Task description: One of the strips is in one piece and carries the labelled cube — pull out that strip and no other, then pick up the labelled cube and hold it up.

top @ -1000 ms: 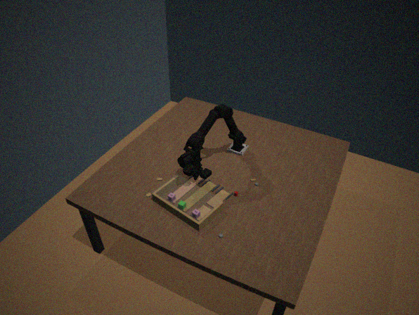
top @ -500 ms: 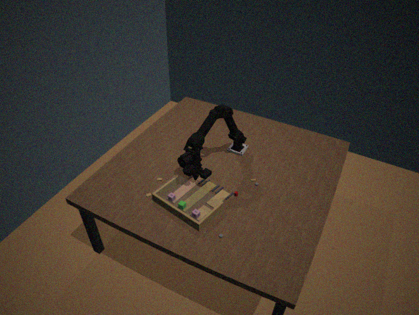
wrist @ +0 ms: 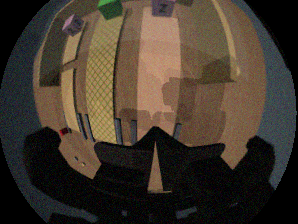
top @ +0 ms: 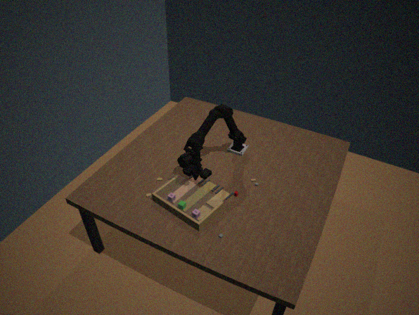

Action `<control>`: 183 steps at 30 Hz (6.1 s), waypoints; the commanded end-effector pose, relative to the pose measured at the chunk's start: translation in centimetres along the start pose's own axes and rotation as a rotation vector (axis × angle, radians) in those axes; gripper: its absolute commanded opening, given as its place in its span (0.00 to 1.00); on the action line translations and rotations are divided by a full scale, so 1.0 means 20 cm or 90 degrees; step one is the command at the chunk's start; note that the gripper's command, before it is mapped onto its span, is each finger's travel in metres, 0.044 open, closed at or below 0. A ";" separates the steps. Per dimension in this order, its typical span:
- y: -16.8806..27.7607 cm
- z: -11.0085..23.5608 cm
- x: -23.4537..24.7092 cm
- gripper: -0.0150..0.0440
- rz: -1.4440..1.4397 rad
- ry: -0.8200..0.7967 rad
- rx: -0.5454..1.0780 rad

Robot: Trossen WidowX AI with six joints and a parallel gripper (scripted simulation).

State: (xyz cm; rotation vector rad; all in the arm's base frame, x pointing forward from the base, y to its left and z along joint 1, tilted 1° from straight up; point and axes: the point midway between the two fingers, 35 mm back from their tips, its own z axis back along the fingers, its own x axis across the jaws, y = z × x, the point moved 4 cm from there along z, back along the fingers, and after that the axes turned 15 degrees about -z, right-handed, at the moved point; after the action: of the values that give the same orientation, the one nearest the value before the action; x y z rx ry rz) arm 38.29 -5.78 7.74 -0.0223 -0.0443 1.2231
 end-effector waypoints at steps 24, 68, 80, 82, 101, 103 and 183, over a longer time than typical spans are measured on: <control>0.08 -0.02 -0.02 0.25 0.002 0.002 0.001; 0.40 -0.04 -0.09 0.25 0.002 0.003 0.005; 0.48 -0.04 -0.11 0.25 0.002 0.003 0.006; 0.49 -0.04 -0.12 0.25 0.002 0.003 0.006; 0.63 -0.04 -0.15 0.25 0.002 0.004 0.007; 0.65 -0.04 -0.15 0.25 0.002 0.004 0.008; 0.87 -0.04 -0.21 0.25 0.002 0.004 0.010</control>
State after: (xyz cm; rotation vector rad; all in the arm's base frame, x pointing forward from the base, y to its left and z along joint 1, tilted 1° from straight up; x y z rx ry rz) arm 21.30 -3.86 6.76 -0.0362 -0.0529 1.2230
